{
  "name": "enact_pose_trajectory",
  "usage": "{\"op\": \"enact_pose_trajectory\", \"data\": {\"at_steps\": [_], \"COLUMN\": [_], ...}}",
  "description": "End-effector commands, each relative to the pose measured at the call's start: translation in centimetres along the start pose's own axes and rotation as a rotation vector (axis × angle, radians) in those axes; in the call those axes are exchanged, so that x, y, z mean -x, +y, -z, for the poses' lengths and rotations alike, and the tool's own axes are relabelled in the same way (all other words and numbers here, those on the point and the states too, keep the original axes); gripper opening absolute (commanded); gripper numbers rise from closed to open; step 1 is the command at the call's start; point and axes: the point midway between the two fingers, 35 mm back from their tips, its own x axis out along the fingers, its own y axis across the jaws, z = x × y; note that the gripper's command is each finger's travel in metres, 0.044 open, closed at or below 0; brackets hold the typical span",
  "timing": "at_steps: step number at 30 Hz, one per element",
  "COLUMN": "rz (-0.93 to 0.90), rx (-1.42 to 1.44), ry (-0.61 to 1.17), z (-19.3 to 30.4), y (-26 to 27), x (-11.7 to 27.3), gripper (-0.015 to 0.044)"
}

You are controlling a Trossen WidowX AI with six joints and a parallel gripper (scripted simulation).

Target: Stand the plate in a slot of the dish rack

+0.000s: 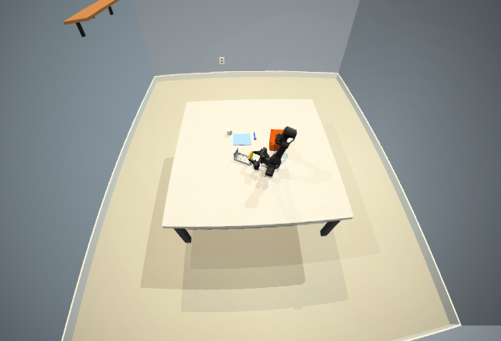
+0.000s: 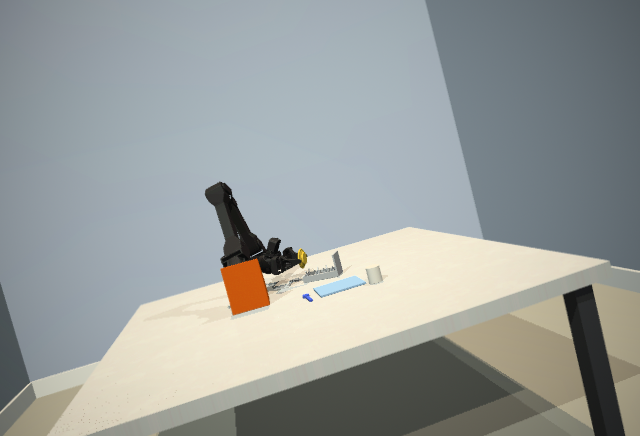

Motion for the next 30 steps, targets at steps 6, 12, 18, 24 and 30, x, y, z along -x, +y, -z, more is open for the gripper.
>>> {"op": "enact_pose_trajectory", "data": {"at_steps": [6, 12, 18, 24, 30], "rz": [-0.001, -0.001, -0.004, -0.005, -0.007], "rx": [0.000, -0.004, -0.011, -0.020, -0.025], "ry": [-0.002, -0.002, -0.004, -0.006, -0.006], "z": [0.8, 0.8, 0.7, 0.8, 2.8], "y": [-0.1, -0.1, -0.1, -0.1, -0.2], "x": [-1.4, -1.8, -2.8, -3.1, -3.3], "gripper": [0.0000, 0.0000, 0.0000, 0.0000, 0.0000]}}
